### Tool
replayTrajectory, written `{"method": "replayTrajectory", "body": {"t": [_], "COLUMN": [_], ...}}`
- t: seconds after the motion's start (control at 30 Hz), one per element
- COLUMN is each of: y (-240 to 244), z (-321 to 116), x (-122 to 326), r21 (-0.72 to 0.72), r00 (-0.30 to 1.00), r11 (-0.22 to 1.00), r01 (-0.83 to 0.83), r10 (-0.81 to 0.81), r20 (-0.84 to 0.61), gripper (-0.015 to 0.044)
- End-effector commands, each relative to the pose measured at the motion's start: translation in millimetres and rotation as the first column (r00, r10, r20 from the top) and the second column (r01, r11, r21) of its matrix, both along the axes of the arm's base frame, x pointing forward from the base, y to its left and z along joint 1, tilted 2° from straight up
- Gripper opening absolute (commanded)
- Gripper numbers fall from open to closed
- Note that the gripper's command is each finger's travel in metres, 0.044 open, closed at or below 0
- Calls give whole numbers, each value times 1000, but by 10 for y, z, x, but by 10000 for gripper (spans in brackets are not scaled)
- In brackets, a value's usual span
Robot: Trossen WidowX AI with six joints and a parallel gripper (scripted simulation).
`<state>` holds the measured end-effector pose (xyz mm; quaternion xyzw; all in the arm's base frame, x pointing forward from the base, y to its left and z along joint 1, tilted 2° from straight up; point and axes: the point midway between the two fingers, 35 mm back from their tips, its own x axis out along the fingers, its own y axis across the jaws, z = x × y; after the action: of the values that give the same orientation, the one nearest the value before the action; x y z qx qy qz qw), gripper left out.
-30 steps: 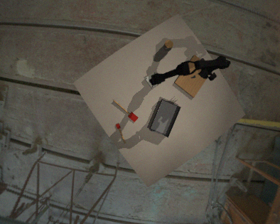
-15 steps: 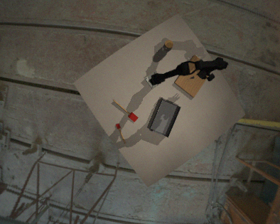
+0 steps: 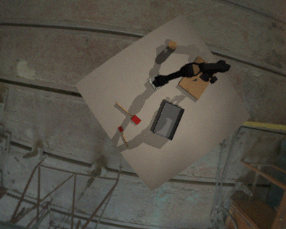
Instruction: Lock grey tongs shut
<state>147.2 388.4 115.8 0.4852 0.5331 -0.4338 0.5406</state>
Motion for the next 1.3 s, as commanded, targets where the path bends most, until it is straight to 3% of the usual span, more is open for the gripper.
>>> {"method": "replayTrajectory", "body": {"t": [0.0, 0.73, 1.27], "y": [-21, -54, -35], "z": [-100, -373, -337], "x": [3, 3, 1], "r21": [-11, -13, -5], "r00": [1000, 1000, 1000], "r11": [1000, 1000, 1000], "r01": [-3, -2, 1], "r10": [3, 2, -1], "r20": [1, 0, -2], "gripper": [-150, -150, 270]}}
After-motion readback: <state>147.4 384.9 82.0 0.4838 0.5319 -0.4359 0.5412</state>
